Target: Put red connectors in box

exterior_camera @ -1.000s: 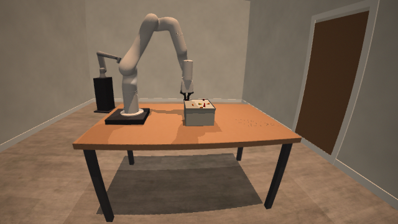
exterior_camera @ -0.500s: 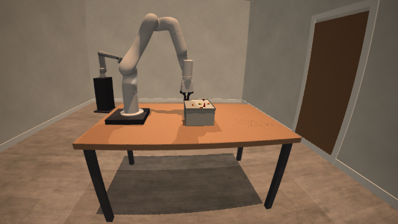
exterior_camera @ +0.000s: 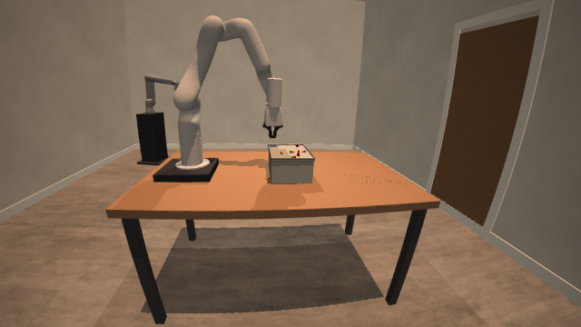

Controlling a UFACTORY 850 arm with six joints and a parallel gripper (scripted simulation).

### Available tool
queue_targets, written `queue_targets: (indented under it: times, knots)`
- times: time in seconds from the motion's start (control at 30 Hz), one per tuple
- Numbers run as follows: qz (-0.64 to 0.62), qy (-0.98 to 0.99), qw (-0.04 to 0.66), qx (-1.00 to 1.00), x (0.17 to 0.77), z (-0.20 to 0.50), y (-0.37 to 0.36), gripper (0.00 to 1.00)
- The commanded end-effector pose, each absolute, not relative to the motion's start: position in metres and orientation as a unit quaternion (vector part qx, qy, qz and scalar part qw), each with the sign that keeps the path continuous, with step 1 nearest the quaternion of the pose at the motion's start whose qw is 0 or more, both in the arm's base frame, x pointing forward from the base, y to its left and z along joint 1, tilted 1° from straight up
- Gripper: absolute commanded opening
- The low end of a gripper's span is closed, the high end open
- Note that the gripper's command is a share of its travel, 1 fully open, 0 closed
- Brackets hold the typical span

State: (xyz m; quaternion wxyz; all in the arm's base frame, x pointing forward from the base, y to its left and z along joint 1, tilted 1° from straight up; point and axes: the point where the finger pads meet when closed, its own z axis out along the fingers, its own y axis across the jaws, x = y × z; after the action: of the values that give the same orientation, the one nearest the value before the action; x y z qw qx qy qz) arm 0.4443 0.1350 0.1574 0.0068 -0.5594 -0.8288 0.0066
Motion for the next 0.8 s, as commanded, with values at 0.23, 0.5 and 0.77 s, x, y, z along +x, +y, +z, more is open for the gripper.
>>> queue_targets:
  times: [0.23,0.5,0.77]
  knots:
    - [0.006,-0.829,0.006,-0.559,0.445,0.175,0.135,0.02]
    - [0.006,-0.829,0.006,-0.559,0.445,0.175,0.135,0.02]
    - [0.006,-0.829,0.006,-0.559,0.448,0.175,0.149,0.02]
